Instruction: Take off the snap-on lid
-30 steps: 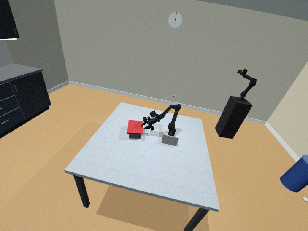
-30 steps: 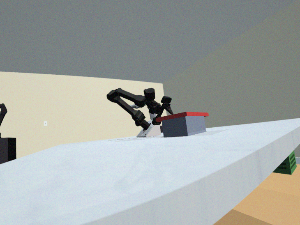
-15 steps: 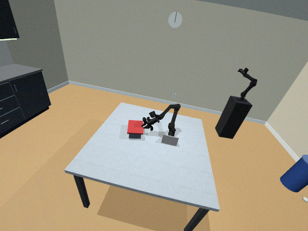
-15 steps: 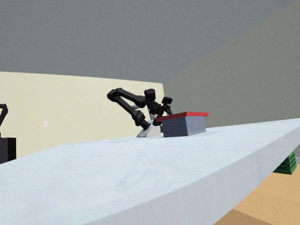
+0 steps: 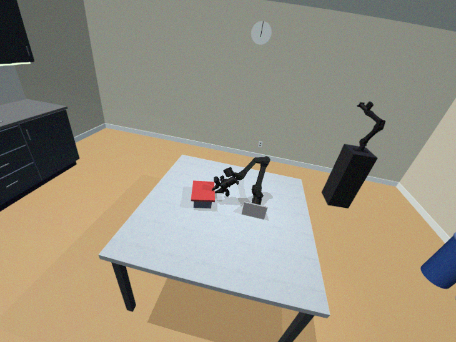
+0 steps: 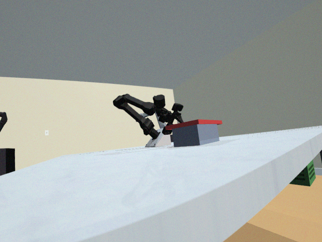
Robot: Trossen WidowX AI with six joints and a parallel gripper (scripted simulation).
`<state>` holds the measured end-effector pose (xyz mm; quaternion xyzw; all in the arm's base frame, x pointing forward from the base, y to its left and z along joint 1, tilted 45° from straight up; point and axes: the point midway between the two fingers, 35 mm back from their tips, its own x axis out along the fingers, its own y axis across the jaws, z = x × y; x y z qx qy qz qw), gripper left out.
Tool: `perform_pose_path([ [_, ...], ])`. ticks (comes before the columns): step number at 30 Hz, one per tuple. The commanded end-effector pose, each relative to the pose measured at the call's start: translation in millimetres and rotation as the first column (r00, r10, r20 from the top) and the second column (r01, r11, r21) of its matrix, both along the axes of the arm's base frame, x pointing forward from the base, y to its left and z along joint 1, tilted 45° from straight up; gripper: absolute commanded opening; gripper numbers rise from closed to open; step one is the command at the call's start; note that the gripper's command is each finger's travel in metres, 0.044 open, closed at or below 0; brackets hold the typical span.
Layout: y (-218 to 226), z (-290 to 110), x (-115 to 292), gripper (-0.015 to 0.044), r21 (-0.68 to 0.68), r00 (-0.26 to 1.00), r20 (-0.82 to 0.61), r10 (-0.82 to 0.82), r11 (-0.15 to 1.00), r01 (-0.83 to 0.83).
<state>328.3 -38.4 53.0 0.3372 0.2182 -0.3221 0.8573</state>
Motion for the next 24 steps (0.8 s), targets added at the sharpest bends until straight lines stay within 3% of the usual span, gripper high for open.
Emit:
perform_pose_path([
  [1,0.8,0.7,0.1,0.0000,0.001,1.000,0.000,-0.001,1.000,0.001],
  [24,4.1,4.1,-0.6,0.0000,0.001,1.000,0.000,-0.001,1.000,0.001],
])
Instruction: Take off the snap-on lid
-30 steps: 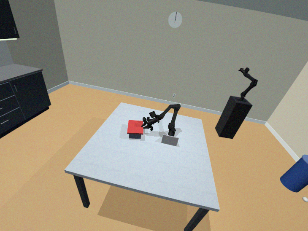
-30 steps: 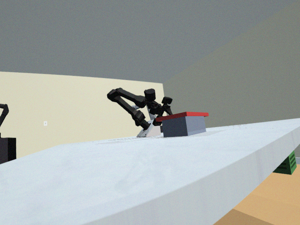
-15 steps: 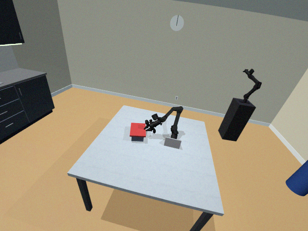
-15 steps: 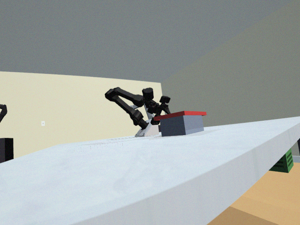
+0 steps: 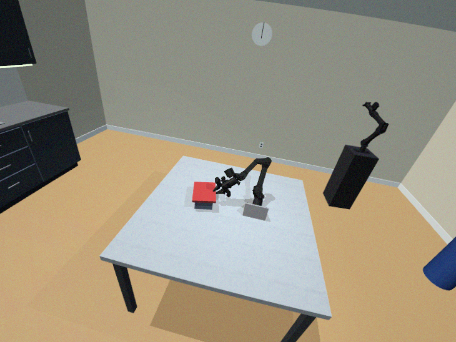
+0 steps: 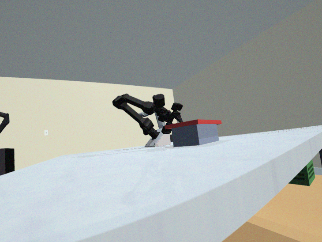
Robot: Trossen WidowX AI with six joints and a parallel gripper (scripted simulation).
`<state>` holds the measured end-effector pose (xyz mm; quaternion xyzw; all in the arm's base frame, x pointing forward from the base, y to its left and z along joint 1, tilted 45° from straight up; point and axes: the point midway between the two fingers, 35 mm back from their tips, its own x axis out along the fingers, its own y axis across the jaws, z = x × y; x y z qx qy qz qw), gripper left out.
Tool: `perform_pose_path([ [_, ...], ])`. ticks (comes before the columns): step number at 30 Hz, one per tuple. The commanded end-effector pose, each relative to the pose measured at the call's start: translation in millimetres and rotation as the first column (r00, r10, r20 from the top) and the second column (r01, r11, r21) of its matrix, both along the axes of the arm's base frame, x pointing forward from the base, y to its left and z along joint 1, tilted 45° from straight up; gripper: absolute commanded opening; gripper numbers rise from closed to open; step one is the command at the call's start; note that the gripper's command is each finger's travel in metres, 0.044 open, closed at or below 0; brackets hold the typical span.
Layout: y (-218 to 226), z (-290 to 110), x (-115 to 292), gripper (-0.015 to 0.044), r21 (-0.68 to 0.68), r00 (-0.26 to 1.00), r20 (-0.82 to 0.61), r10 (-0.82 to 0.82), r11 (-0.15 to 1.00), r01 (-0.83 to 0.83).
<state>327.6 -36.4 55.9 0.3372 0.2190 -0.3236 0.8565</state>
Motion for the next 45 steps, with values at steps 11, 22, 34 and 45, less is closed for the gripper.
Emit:
perform_pose_path([
  [11,3.7,2.9,0.0,0.0000,0.001,1.000,0.002,0.002,1.000,-0.002],
  [22,5.3,4.5,0.0,0.0000,0.001,1.000,0.002,0.002,1.000,-0.002],
  [34,7.0,6.2,0.2,0.0000,0.001,1.000,0.002,0.002,1.000,-0.002],
  [45,8.7,7.5,0.8,0.0000,0.001,1.000,0.002,0.002,1.000,-0.002],
])
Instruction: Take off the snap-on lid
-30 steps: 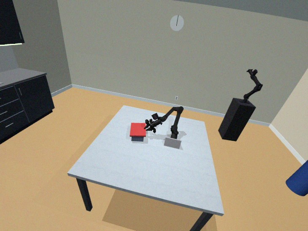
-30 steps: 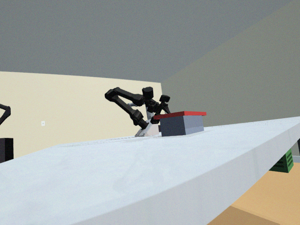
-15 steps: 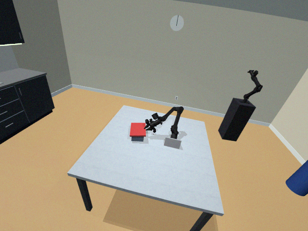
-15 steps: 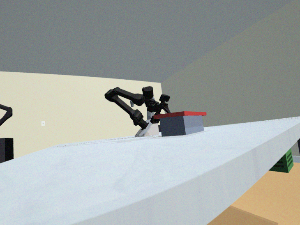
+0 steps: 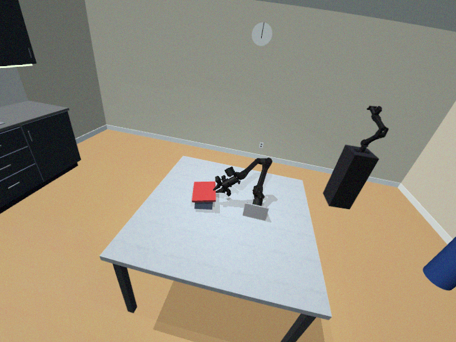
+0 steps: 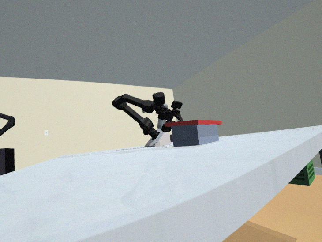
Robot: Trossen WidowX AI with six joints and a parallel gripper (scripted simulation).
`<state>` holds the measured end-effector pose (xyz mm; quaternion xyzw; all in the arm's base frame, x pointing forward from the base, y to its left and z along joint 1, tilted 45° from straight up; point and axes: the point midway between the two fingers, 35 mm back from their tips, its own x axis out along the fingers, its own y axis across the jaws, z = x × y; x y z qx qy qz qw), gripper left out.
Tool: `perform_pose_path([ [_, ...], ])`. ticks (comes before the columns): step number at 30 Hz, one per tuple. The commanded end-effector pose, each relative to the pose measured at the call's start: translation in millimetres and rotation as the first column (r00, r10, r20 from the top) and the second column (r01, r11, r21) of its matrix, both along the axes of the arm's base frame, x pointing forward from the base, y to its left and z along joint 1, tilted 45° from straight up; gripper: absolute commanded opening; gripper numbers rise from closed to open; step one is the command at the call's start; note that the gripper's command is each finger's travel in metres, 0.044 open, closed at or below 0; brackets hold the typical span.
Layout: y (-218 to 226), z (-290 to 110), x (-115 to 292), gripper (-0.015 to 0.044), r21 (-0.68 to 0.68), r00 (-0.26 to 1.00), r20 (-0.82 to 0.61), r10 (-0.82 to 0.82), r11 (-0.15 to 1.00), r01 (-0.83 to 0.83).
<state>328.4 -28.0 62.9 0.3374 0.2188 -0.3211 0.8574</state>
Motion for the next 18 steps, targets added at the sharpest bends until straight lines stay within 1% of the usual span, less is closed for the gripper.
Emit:
perform_pose_path([
  [1,0.5,0.6,0.1,0.0000,0.000,1.000,0.000,-0.003,1.000,0.003],
  [18,0.2,-0.1,1.4,0.0000,0.000,1.000,0.000,0.000,1.000,0.000],
])
